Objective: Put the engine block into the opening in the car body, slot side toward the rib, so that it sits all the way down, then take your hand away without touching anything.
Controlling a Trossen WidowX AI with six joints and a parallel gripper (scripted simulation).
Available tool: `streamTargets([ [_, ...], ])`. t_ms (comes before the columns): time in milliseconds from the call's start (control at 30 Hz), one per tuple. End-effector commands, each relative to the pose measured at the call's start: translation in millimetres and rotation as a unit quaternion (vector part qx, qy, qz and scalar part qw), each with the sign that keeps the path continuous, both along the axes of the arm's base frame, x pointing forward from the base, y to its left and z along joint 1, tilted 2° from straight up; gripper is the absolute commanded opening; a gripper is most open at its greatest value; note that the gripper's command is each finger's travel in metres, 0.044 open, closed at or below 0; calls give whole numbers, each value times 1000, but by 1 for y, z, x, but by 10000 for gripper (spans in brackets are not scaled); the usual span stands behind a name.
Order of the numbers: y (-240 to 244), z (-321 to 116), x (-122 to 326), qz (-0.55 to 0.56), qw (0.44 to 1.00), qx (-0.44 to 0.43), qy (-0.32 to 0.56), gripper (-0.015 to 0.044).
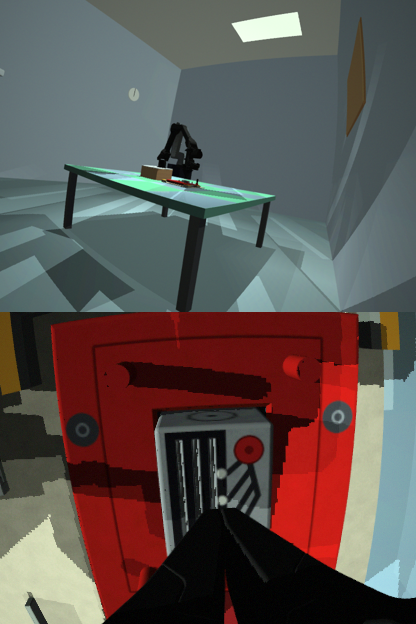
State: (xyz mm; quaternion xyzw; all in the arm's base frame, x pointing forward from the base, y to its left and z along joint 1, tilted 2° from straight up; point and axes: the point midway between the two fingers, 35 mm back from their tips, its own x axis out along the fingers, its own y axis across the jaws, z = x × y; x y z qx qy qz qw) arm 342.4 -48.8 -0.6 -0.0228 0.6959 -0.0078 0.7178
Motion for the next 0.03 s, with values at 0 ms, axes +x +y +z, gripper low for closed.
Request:
streamTargets([
  [0,0,0,0,-1,1000,-1,1,0],
])
